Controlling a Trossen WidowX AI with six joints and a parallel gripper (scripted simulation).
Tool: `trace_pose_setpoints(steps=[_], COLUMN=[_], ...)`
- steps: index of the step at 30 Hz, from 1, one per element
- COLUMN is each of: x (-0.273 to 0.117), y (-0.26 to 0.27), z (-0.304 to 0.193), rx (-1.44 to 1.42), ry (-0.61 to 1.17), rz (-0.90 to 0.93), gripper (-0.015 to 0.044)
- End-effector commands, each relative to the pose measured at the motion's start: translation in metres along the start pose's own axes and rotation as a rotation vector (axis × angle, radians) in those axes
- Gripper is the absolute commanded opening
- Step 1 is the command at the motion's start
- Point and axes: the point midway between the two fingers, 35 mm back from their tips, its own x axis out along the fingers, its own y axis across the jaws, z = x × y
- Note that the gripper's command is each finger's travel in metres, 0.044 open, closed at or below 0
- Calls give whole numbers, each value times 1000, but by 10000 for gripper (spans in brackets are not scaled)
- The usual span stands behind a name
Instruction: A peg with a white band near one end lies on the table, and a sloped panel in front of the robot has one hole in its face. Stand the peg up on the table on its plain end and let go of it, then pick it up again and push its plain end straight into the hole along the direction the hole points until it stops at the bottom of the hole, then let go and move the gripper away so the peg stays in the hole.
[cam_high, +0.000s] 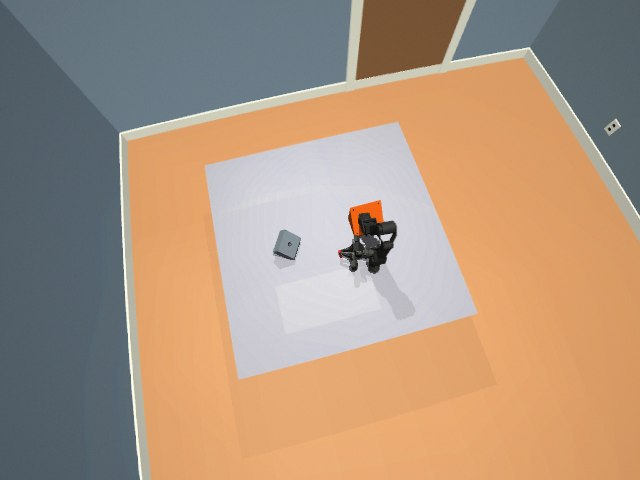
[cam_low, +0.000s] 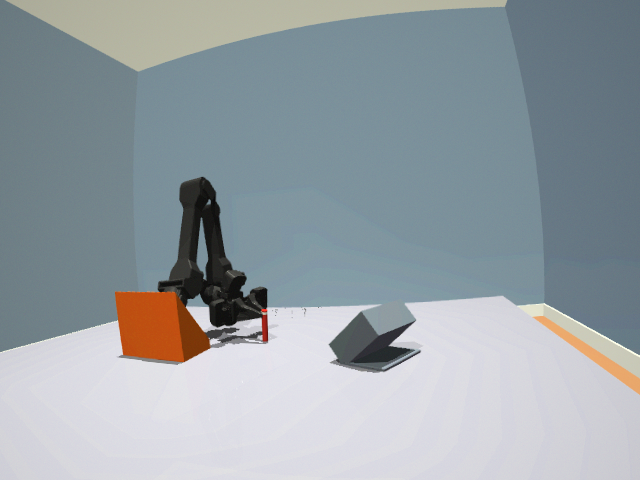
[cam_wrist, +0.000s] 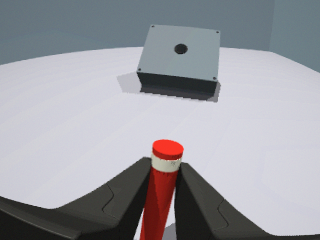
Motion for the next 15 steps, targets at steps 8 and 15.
trace_pose_setpoints(steps=[8,15], x=[-2,-2], y=[1,1], z=[-3,-3], rx=[2,4], ry=[-3,-7], rz=[1,2], gripper=[49,49])
